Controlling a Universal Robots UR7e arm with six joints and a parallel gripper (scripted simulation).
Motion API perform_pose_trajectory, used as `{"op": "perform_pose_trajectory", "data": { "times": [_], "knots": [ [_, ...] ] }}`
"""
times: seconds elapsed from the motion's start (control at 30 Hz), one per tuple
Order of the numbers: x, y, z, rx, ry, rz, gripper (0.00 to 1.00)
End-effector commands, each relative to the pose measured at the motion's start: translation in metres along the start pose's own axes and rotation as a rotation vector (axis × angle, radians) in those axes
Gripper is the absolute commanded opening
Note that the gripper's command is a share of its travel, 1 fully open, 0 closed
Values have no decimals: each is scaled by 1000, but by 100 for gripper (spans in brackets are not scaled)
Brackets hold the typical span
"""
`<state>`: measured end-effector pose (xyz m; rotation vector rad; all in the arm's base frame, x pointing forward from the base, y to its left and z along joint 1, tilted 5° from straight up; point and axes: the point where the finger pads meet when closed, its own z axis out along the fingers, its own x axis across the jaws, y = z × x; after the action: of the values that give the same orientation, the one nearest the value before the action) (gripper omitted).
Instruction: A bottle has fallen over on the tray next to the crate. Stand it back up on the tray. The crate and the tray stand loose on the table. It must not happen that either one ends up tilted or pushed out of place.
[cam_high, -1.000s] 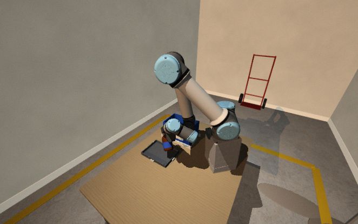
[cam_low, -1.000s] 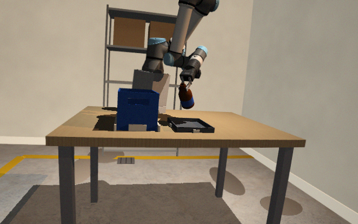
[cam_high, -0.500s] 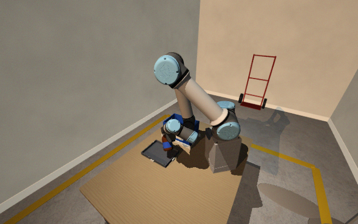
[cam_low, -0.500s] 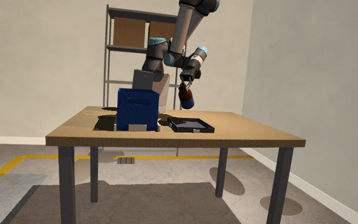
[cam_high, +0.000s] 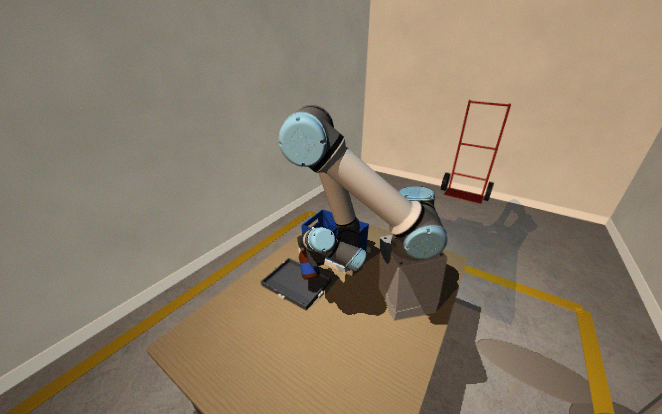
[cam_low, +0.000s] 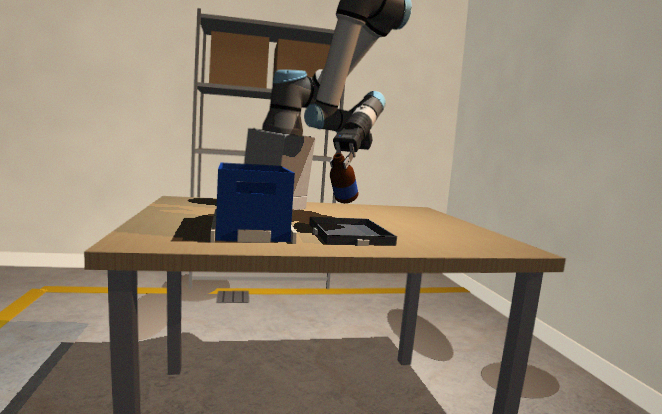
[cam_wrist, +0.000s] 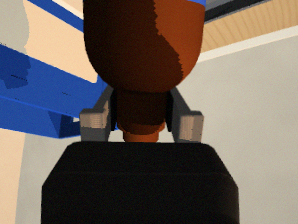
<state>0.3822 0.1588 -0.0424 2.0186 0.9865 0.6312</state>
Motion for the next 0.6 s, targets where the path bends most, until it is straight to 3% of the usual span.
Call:
{"op": "perform_pose_trajectory", "data": {
  "times": [0.0,0.57],
  "knots": [
    [0,0,0,-34,1,1,0],
    [-1,-1,-1,-94,1,4,0]
  ]
}}
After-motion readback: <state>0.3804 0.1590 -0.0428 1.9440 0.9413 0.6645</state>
